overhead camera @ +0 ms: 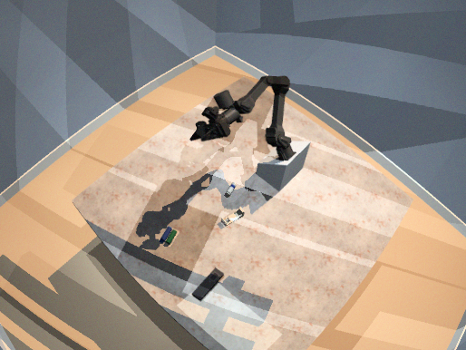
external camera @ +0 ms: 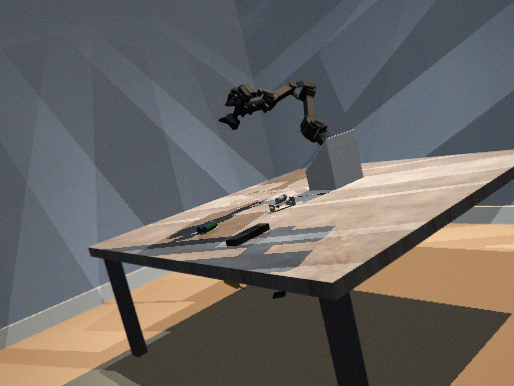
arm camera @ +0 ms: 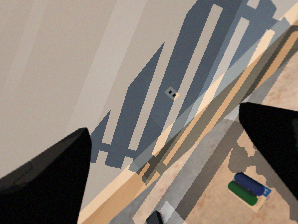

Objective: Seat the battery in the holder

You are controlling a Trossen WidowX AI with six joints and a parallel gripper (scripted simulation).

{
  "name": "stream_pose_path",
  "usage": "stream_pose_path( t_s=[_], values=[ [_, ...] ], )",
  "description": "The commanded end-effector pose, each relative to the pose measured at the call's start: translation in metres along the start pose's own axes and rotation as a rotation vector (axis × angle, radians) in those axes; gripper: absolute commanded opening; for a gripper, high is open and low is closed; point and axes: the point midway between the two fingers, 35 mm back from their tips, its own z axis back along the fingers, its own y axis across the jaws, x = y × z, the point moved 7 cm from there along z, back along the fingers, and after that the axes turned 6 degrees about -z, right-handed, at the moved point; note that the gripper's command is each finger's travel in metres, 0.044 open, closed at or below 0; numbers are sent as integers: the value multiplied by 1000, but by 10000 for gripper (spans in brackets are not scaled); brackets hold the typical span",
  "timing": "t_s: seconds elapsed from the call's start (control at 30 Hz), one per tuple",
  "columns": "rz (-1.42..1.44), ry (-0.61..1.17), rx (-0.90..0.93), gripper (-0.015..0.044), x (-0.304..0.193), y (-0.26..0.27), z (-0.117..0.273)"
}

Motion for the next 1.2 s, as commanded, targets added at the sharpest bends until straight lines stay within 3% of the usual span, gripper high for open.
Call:
stream_pose_path(
  t_s=[0.0,0.17,0.3,0.53,0.87,1.17],
  values=[
    [-16,8,-6,374,-2,-1,-1],
    [-427,176,-218,243,-45,-24,-20],
    [-780,253,-477,236,-85,-45,-27],
    [-1074,243,-757,236,-122,-65,-27],
    [-1412,71,-1190,236,-171,-92,-13],
    [-1603,-261,-1558,236,-209,-113,9]
  ],
)
